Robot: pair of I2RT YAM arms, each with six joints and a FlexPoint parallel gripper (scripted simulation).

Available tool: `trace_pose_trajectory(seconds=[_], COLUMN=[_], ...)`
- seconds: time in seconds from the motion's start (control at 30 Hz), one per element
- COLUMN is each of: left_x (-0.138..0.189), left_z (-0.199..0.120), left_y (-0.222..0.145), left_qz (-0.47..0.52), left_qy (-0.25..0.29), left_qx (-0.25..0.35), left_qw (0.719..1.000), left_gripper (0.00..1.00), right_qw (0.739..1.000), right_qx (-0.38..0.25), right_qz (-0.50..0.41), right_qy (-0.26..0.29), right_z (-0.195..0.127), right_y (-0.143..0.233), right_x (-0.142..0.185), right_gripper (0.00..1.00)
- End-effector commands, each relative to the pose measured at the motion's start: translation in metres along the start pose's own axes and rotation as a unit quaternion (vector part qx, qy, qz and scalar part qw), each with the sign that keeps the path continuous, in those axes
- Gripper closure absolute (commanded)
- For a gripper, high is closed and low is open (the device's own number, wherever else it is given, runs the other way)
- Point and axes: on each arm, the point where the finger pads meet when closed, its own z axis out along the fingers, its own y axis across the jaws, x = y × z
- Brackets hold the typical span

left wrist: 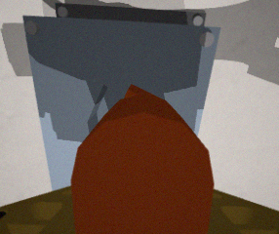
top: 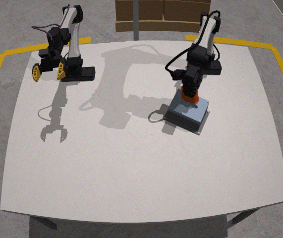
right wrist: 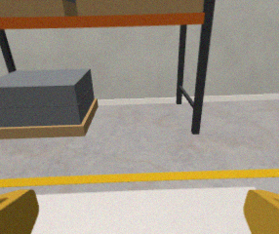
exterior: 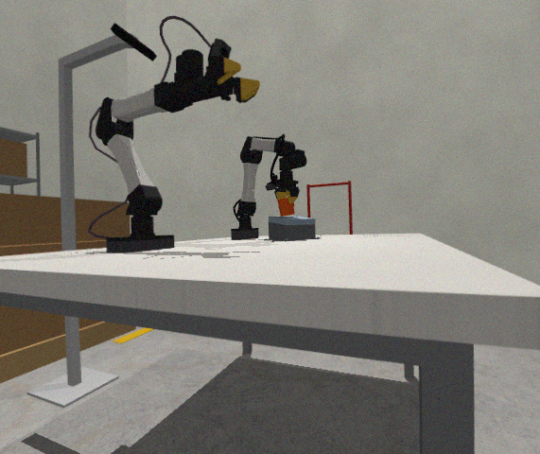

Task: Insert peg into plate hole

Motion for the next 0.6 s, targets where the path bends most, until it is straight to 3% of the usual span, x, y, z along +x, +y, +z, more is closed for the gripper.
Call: trace_pose_trajectory(seconds=[0.0,0.23,0.33,0.57], left_x=[-0.001,-0.001,-0.001,-0.001], left_z=[-0.009,-0.011,-0.011,-0.012], left_y=[0.004,0.004,0.004,0.005], left_qz=[0.0,0.0,0.0,0.0], left_qy=[-0.002,-0.002,-0.002,-0.002], left_qx=[-0.017,-0.019,-0.02,-0.022], left_qw=[1.0,1.0,1.0,1.0], left_gripper=[0.66,0.66,0.66,0.66], right_qw=[1.0,0.99,0.988,0.944], right_qx=[-0.025,-0.127,-0.143,-0.308], right_qz=[-0.004,-0.015,-0.015,-0.046], right_qy=[0.014,0.058,0.064,0.113], right_z=[-0.005,-0.022,-0.026,-0.09], right_y=[0.019,0.094,0.105,0.21], right_x=[0.007,0.031,0.034,0.064], right_gripper=[0.0,0.0,0.0,0.0])
